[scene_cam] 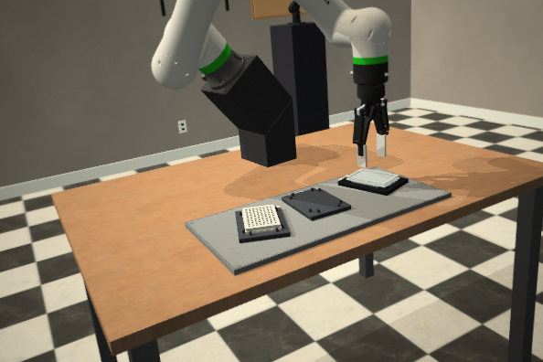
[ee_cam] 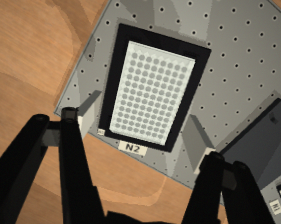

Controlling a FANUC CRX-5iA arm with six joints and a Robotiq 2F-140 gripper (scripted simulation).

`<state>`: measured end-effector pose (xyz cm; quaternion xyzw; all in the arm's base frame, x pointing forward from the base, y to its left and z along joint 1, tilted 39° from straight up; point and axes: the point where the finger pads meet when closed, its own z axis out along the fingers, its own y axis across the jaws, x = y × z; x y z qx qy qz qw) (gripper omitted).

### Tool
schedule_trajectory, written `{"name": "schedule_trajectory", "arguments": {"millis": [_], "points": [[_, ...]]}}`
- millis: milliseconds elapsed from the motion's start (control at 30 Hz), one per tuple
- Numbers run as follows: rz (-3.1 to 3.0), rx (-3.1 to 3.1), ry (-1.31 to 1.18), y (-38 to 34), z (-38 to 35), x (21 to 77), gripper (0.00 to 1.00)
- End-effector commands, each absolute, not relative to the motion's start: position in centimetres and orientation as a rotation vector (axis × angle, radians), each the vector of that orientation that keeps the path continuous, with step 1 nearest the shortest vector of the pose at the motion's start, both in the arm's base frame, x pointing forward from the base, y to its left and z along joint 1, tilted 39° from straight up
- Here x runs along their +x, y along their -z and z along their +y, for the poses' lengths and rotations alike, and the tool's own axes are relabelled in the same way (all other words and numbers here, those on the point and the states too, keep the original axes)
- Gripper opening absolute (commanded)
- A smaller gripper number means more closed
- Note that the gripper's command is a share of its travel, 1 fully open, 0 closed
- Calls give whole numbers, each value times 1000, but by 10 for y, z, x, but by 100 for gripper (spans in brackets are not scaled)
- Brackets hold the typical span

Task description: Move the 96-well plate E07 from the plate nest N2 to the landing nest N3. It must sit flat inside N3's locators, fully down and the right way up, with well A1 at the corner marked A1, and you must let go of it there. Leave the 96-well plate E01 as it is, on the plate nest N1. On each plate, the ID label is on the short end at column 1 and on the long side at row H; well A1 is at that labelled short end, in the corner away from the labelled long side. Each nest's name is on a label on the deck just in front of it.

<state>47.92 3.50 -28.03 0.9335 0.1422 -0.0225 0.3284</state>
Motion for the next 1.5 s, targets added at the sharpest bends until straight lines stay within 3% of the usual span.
{"name": "schedule_trajectory", "arguments": {"millis": [0,1467], "points": [[372,2444,59,280,35,479,66],[372,2432,37,294,21,484,66]]}}
